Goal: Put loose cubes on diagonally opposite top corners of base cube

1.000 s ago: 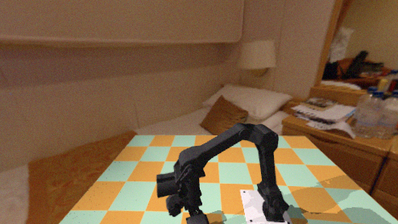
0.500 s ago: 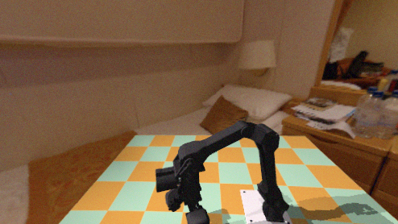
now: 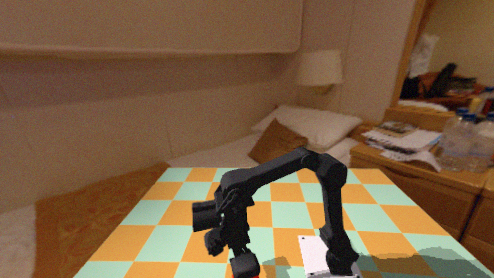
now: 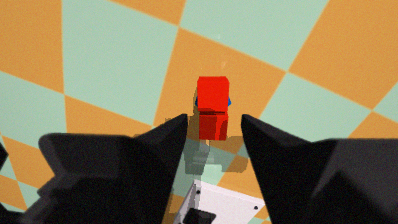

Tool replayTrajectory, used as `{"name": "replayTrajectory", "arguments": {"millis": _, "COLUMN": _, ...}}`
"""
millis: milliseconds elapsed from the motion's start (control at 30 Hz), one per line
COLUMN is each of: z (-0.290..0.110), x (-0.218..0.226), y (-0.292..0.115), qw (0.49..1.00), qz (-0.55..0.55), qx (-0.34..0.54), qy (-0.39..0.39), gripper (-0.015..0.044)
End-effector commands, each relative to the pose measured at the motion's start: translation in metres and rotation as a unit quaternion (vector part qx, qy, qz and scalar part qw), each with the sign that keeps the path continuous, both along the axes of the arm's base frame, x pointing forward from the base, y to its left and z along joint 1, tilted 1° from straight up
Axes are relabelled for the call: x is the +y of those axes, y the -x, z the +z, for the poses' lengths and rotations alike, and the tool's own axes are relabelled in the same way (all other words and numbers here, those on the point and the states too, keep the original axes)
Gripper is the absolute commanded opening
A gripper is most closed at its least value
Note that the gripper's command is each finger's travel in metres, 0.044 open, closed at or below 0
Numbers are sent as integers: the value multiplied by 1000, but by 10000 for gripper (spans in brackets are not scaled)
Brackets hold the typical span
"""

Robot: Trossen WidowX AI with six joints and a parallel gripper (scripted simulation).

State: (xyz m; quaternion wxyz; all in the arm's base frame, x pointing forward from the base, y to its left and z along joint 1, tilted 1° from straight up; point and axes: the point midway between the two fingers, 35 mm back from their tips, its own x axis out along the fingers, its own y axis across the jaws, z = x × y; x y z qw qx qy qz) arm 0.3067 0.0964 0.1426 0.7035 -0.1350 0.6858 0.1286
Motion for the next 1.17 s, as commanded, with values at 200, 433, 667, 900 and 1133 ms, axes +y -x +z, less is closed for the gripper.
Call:
{"name": "replayTrajectory", "arguments": {"millis": 200, "z": 8, "x": 0, "y": 0, "qw": 1000, "qz": 0, "qx": 0, "qy": 0, "gripper": 310}}
{"name": "replayTrajectory", "arguments": {"millis": 433, "z": 11, "x": 0, "y": 0, "qw": 1000, "qz": 0, "qx": 0, "qy": 0, "gripper": 400}}
{"name": "replayTrajectory", "arguments": {"millis": 667, "z": 9, "x": 64, "y": 33, "qw": 1000, "qz": 0, "qx": 5, "qy": -2, "gripper": 400}}
{"name": "replayTrajectory", "arguments": {"millis": 900, "z": 9, "x": 107, "y": 67, "qw": 1000, "qz": 0, "qx": 6, "qy": -4, "gripper": 400}}
{"name": "replayTrajectory", "arguments": {"millis": 1133, "z": 9, "x": 107, "y": 67, "qw": 1000, "qz": 0, "qx": 6, "qy": -4, "gripper": 400}}
